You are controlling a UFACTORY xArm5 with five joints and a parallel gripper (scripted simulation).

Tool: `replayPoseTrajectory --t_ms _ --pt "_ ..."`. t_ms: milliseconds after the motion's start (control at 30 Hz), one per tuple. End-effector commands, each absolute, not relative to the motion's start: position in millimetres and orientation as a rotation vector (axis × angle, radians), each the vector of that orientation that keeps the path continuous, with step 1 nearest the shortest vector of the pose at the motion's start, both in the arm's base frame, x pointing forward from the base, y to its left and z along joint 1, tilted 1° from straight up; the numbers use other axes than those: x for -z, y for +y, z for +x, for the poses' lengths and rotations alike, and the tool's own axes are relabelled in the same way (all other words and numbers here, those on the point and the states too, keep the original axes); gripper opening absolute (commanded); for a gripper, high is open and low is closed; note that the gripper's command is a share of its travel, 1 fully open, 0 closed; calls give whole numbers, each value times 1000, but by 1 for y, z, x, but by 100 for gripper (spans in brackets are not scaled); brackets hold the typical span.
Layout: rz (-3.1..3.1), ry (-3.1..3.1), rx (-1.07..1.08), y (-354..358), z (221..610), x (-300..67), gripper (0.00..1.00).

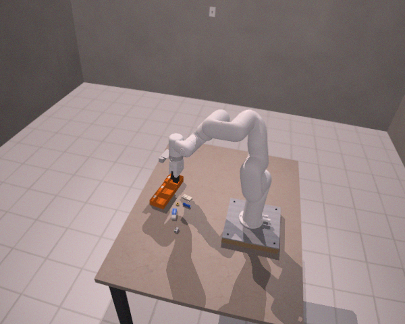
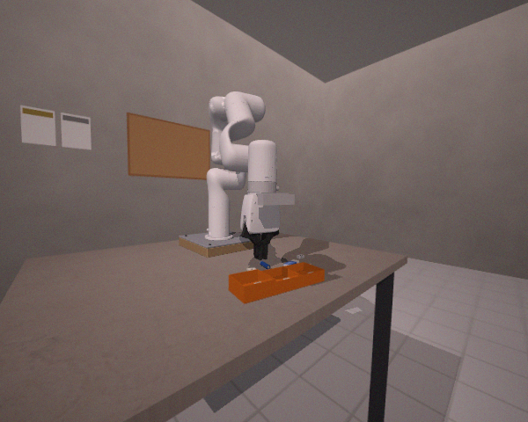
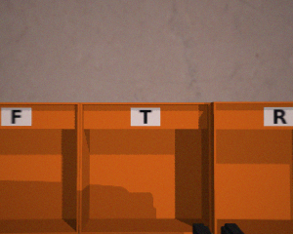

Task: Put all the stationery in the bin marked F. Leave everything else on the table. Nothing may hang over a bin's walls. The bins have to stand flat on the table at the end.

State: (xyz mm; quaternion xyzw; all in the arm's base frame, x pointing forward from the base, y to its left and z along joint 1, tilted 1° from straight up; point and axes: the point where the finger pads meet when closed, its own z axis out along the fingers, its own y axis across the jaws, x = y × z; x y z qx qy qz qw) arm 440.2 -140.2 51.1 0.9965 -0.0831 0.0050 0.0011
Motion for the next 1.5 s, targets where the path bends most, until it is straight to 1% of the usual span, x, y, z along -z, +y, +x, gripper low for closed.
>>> replayPoseTrajectory --t_ms 0,700,1333,1467 --pt "3138 -261 -26 -141 442 -53 9" --pt "3138 -261 -26 -141 442 -53 9" --pt "3139 -262 -26 -58 456 -53 9" --pt "3139 -262 -26 -58 456 -53 9"
